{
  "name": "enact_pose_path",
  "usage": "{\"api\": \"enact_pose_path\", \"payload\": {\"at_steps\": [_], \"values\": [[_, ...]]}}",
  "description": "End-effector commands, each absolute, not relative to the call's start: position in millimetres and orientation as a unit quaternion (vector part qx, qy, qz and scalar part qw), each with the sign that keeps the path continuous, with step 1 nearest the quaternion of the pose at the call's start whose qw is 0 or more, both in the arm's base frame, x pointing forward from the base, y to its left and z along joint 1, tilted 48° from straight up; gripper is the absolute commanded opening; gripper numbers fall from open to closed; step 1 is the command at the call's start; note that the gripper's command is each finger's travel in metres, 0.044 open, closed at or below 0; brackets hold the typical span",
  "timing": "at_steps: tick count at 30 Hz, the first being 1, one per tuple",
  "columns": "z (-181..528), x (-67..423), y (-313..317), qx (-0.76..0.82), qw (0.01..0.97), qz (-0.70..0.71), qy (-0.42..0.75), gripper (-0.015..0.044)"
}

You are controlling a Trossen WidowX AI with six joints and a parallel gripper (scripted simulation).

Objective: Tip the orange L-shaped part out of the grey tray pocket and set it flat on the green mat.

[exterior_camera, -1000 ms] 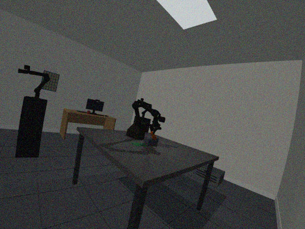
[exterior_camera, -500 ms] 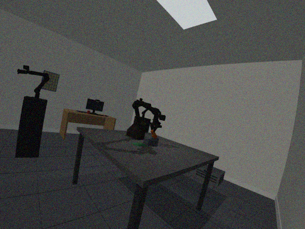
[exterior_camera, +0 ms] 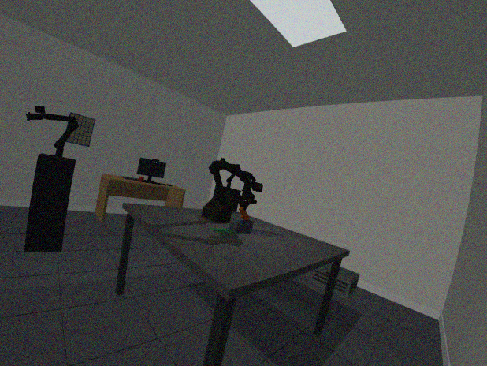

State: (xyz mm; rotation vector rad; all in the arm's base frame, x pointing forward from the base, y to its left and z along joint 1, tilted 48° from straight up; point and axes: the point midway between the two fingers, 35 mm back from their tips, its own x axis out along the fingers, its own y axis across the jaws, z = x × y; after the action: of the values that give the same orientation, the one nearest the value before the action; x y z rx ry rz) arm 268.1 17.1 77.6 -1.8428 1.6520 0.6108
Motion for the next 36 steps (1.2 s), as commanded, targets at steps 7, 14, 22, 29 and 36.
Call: {"api": "enact_pose_path", "payload": {"at_steps": [7,14,22,29,36], "values": [[108,263,-14,-0.693,0.293,0.226,0.619,0.0],[127,260,-32,-0.693,0.293,0.226,0.619,0.0],[152,255,-56,-0.693,0.292,0.225,0.619,0.0],[174,250,-77,-0.694,0.292,0.225,0.619,0.0],[185,248,-87,-0.694,0.292,0.224,0.619,0.0]]}}
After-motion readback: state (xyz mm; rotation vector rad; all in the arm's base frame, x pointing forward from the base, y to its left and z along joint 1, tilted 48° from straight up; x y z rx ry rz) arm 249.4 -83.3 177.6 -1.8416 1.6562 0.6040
